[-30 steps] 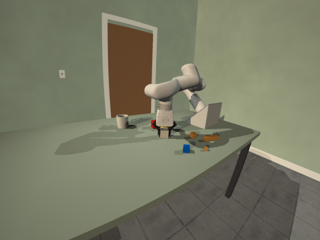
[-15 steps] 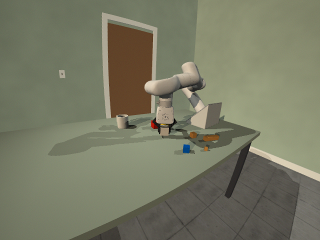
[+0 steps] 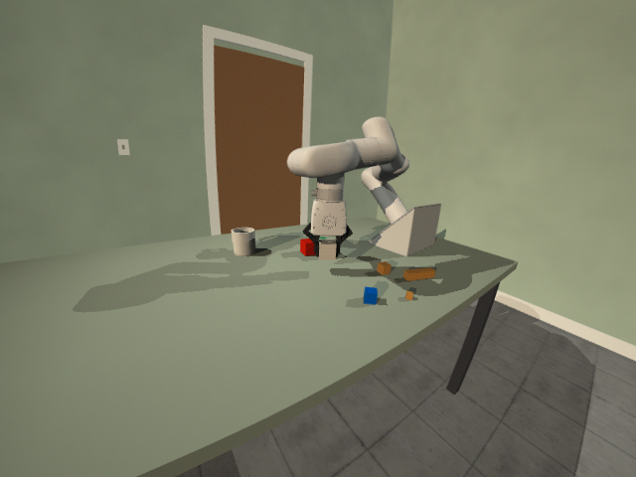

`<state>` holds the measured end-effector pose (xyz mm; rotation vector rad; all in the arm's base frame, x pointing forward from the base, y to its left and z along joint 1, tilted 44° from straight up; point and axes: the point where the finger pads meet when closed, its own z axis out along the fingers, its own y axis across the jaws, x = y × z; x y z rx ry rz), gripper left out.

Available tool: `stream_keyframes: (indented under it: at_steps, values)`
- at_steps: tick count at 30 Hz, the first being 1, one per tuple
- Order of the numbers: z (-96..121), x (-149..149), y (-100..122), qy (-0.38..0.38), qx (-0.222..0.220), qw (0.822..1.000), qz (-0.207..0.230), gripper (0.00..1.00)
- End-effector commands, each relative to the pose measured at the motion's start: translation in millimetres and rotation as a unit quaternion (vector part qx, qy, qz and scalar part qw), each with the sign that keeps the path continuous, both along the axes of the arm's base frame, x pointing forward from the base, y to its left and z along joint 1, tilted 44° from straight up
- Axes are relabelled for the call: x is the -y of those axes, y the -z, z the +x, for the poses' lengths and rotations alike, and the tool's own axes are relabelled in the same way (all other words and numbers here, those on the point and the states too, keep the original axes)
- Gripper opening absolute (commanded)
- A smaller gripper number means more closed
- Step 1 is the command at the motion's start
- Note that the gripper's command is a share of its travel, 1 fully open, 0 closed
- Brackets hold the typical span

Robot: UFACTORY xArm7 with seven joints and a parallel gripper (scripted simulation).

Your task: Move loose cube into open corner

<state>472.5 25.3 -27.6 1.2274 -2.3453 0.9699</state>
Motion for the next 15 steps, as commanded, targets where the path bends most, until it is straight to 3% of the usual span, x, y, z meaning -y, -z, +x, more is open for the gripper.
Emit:
stream_keyframes:
  at_steps: [1, 15]
  values:
    - [0.7, -6.6, -6.5, -0.002, 0.001, 1.0, 0.0, 0.0]
    - [0.1, -19.4, -19.8, -0.002, 0.001, 1.0, 0.0, 0.0]
